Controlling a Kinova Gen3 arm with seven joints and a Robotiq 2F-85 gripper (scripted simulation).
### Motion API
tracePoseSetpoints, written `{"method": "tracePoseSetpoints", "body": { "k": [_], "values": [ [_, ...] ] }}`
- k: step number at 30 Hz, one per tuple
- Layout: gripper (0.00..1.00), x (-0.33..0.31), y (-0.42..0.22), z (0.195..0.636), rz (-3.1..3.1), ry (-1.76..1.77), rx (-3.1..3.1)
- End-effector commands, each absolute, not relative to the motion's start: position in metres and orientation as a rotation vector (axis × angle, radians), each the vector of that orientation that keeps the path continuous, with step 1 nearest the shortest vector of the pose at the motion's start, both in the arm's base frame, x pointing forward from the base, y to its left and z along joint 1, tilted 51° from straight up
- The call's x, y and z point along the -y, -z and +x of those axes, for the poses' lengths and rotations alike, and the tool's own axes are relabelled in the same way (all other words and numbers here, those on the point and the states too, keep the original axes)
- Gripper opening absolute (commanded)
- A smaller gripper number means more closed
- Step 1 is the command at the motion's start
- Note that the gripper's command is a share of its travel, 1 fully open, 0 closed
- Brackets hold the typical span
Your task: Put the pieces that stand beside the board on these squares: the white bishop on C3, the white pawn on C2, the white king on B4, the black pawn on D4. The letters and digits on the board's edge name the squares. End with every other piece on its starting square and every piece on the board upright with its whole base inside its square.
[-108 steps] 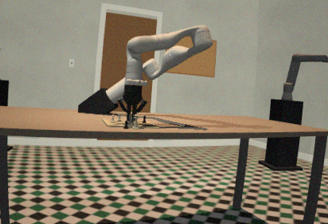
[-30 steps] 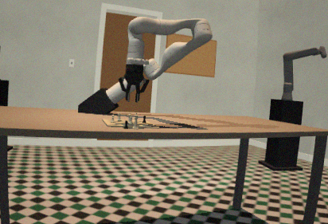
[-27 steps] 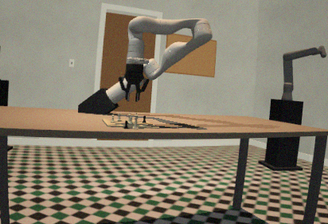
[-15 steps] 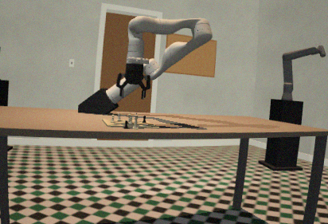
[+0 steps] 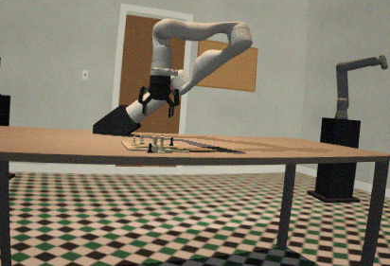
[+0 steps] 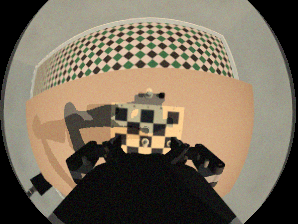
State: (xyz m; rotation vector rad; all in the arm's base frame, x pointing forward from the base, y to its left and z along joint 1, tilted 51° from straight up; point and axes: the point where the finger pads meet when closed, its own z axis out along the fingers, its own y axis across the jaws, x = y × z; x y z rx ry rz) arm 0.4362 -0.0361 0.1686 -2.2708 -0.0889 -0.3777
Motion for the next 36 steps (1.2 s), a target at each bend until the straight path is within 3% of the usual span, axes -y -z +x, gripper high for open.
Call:
{"method": "tracePoseSetpoints", "body": {
  "k": [1, 14, 25, 26, 36],
  "values": [
    [1.00, 0.039, -0.171, 0.442, -2.273, 0.402, 0.137],
    [1.00, 0.055, -0.200, 0.508, -2.188, 0.724, 0.869],
    [1.00, 0.058, -0.209, 0.524, -2.140, 0.801, 1.044],
    [0.41, 0.058, -0.209, 0.524, -2.140, 0.801, 1.044],
    [0.41, 0.058, -0.209, 0.524, -2.140, 0.801, 1.044]
  ]
}}
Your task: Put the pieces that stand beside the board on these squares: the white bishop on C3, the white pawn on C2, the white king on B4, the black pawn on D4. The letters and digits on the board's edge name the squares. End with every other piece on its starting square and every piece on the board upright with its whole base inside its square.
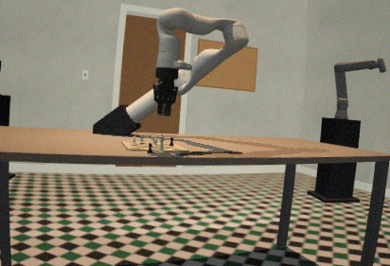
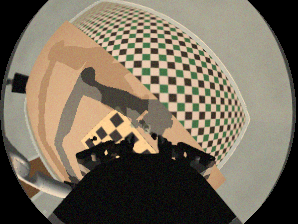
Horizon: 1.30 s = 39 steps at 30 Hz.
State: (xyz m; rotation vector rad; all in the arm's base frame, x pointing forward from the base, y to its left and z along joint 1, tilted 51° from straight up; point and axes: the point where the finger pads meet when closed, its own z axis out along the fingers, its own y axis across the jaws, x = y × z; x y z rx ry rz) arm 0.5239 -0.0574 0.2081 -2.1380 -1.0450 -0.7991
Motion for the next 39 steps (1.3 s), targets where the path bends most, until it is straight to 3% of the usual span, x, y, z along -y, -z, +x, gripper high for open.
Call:
{"method": "tracePoseSetpoints", "body": {
  "k": [1, 39],
  "values": [
    [0.41, 0.0585, -0.2086, 0.5240, -2.140, 0.801, 1.044],
    [0.41, 0.0547, -0.2052, 0.5253, -2.138, 0.799, 1.046]
  ]
}}
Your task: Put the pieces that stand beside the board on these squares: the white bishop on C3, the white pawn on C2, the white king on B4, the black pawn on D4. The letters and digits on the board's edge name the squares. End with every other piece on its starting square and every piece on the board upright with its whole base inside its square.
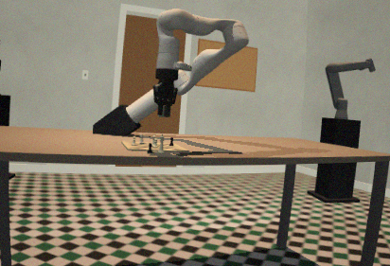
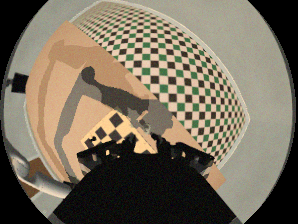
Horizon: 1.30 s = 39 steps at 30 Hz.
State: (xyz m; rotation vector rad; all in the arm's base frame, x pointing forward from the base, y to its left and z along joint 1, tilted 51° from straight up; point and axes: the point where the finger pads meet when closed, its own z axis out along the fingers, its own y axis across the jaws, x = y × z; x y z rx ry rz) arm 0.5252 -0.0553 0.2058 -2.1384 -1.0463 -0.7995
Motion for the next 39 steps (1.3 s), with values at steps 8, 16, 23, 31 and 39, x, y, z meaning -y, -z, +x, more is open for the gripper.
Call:
{"method": "tracePoseSetpoints", "body": {
  "k": [8, 16, 23, 31, 39],
  "values": [
    [0.41, 0.049, -0.200, 0.527, -2.138, 0.799, 1.046],
    [0.41, 0.042, -0.194, 0.530, -2.138, 0.799, 1.046],
    [0.41, 0.034, -0.187, 0.533, -2.138, 0.799, 1.046],
    [0.41, 0.028, -0.181, 0.535, -2.138, 0.799, 1.046],
    [0.41, 0.023, -0.176, 0.536, -2.138, 0.799, 1.046]
  ]
}}
